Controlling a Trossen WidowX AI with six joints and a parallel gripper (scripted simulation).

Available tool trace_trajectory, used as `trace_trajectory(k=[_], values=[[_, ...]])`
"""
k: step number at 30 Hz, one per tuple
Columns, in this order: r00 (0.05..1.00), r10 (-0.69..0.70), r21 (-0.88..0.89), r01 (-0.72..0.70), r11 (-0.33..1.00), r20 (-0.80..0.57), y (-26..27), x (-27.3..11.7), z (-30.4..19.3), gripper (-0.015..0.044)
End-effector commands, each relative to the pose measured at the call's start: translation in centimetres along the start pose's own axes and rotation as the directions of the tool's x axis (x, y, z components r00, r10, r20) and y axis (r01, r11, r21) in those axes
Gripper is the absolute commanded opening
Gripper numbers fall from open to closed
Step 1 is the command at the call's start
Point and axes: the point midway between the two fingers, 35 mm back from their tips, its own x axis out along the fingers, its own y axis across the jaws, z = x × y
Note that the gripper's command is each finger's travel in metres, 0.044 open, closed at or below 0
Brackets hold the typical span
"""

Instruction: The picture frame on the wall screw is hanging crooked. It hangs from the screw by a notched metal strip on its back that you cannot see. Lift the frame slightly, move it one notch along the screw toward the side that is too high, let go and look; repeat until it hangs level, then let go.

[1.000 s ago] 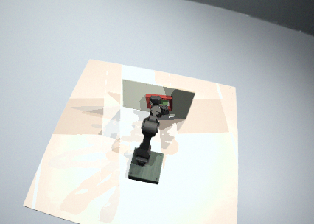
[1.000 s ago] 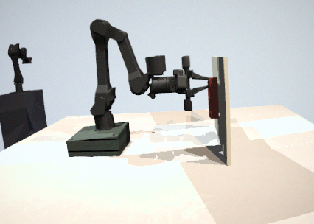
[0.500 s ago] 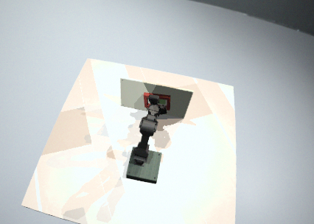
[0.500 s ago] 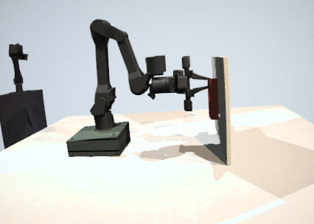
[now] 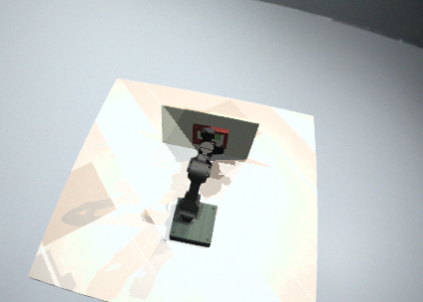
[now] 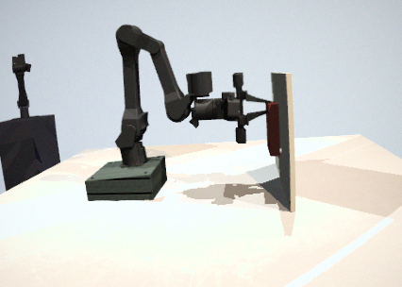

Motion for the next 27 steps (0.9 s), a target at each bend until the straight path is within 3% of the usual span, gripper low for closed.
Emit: trace_trajectory(k=[1,11,21,27], values=[[1.000,0.002,0.021,-0.002,1.000,-0.002,0.0,0.0,0.0,0.0000],[1.000,0.002,0.072,-0.001,0.997,-0.002,-0.1,0.0,0.0,0.0000],[1.000,0.000,0.055,0.000,0.999,-0.001,-0.1,0.0,0.0,0.0260],[1.000,-0.005,0.036,0.005,0.999,-0.003,0.4,-1.1,0.1,0.0260]])
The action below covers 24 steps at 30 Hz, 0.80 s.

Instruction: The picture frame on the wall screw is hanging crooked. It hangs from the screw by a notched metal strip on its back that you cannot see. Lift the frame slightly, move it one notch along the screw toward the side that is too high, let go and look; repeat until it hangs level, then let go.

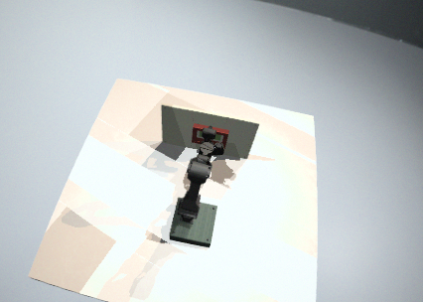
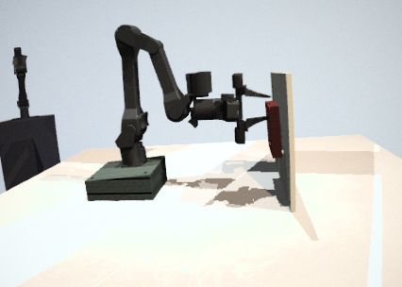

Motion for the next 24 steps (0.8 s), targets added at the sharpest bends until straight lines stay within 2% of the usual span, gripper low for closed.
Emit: trace_trajectory(k=[1,11,15,19,24], values=[[1.000,-0.001,-0.030,0.001,1.000,-0.004,0.7,-1.6,0.1,0.0260],[0.999,-0.030,-0.150,0.028,0.988,-0.015,0.3,-8.8,0.1,0.0260],[0.999,-0.034,-0.167,0.031,0.985,-0.017,-0.1,-9.7,0.1,0.0260],[1.000,-0.021,-0.152,0.019,0.988,-0.010,2.7,-8.6,0.2,0.0260],[1.000,-0.001,-0.157,0.000,0.988,-0.009,8.3,-9.9,0.2,0.0260]])
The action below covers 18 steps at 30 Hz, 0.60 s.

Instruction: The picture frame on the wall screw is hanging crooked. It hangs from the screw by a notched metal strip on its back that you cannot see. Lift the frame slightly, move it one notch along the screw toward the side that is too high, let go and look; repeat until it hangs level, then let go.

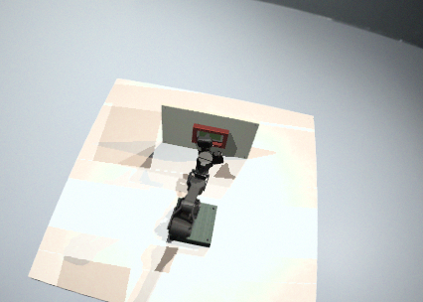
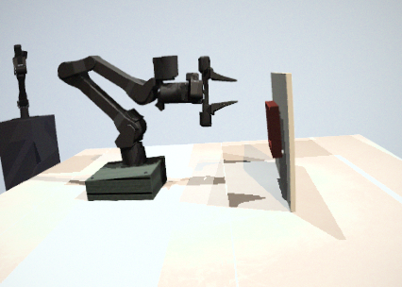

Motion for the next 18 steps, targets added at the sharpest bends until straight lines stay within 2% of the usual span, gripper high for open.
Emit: trace_trajectory(k=[1,5,18], values=[[1.000,0.026,-0.005,-0.026,1.000,0.010,4.6,-1.9,0.6,0.0260],[0.999,0.034,-0.008,-0.034,0.999,0.012,7.0,-4.0,0.8,0.0260],[0.999,0.034,-0.008,-0.034,0.999,0.012,7.0,-4.0,0.8,0.0260]])
